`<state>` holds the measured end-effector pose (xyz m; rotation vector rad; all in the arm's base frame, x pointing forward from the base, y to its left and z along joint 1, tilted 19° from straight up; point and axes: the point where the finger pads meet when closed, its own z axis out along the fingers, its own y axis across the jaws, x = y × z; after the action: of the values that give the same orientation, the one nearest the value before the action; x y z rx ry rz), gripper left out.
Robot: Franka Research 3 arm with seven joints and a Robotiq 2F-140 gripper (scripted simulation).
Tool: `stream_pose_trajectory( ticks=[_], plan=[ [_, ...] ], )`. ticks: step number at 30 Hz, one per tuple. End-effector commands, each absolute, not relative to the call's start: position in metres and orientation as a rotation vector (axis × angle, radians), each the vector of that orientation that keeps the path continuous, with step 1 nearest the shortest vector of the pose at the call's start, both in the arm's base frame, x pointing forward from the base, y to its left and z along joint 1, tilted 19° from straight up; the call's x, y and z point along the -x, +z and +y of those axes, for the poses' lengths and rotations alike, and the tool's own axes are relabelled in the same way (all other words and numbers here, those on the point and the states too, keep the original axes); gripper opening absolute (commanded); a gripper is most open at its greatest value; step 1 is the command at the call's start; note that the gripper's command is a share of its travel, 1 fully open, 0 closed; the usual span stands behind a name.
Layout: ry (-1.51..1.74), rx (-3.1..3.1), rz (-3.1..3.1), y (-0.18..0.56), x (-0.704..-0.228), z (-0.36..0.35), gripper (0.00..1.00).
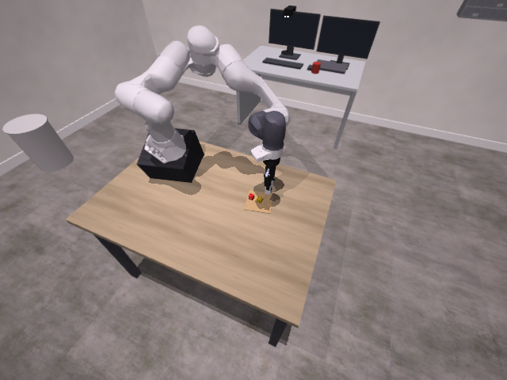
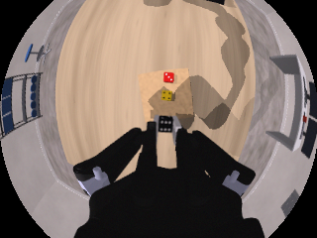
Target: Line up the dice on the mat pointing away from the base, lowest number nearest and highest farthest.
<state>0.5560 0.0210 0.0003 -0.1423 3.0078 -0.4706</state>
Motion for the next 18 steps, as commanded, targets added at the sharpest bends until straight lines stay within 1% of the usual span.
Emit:
stream_pose_trajectory(
  ticks=[1,8,18],
  plan=[
    [-0.471,0.080,3.010,-0.001,-0.555,0.019,0.13],
    [-0.471,0.079,3.009,-0.010,-0.557,0.016,0.13],
    [-0.471,0.079,3.009,-0.051,-0.562,0.004,0.13]
  ],
)
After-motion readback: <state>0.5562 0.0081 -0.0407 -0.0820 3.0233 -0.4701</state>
